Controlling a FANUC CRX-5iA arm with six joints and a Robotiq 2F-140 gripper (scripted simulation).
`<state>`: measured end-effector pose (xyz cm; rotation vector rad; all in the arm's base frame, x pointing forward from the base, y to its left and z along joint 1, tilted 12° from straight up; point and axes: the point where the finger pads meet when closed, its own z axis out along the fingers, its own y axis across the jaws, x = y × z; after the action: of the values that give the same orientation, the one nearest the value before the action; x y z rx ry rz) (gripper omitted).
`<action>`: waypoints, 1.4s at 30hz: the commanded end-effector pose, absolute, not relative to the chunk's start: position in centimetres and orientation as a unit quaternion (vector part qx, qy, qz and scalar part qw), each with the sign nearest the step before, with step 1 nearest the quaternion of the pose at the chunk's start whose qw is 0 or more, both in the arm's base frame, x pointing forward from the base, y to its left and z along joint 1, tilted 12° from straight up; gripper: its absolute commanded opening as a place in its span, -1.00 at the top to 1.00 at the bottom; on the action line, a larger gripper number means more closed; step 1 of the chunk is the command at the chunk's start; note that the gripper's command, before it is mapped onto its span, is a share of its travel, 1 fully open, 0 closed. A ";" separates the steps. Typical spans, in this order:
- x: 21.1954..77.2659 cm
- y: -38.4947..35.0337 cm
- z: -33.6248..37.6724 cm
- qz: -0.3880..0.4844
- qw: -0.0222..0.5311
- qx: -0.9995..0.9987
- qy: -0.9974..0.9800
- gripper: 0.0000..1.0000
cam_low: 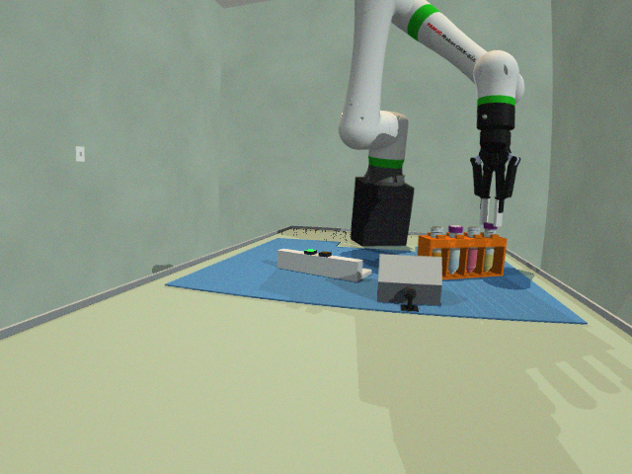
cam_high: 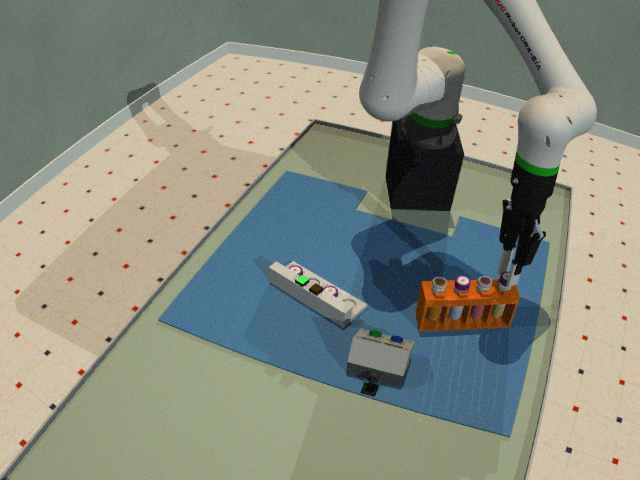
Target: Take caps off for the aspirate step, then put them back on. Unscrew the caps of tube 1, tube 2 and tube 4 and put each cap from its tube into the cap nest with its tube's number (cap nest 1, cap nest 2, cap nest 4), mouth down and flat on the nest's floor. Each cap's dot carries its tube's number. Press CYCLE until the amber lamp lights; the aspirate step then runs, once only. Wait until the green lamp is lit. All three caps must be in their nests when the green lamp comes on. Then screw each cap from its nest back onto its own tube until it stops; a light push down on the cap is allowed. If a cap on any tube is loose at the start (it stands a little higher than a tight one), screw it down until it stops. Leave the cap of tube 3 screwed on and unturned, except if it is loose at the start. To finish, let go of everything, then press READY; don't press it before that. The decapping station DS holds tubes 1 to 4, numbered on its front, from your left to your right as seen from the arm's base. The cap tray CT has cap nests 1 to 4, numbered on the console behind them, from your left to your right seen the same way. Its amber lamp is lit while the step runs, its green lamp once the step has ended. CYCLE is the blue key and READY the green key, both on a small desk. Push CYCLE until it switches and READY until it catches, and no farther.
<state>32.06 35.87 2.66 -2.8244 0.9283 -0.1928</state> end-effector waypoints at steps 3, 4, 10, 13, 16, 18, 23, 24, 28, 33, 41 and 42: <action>32.1 35.9 2.4 -0.065 0.081 -0.945 0.311 1.00; 32.1 35.9 2.4 -0.065 0.081 -0.945 0.311 1.00; 32.2 35.9 2.2 -0.065 0.081 -0.945 0.311 1.00; 32.2 35.9 2.2 -0.065 0.081 -0.945 0.311 1.00; 32.2 35.9 2.2 -0.065 0.081 -0.945 0.311 1.00; 32.2 35.9 2.2 -0.065 0.081 -0.945 0.311 0.31; 32.2 35.9 2.2 -0.065 0.081 -0.945 0.311 0.31; 32.2 35.9 2.2 -0.065 0.081 -0.945 0.311 0.31; 32.2 35.9 2.2 -0.065 0.081 -0.945 0.311 0.31; 32.2 35.9 2.2 -0.065 0.081 -0.945 0.311 0.31; 32.2 35.9 2.1 -0.066 0.080 -0.951 0.292 0.31; 32.2 36.0 2.1 -0.067 0.079 -0.955 0.279 0.31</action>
<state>32.16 35.93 2.12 -2.8386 0.8891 -0.1976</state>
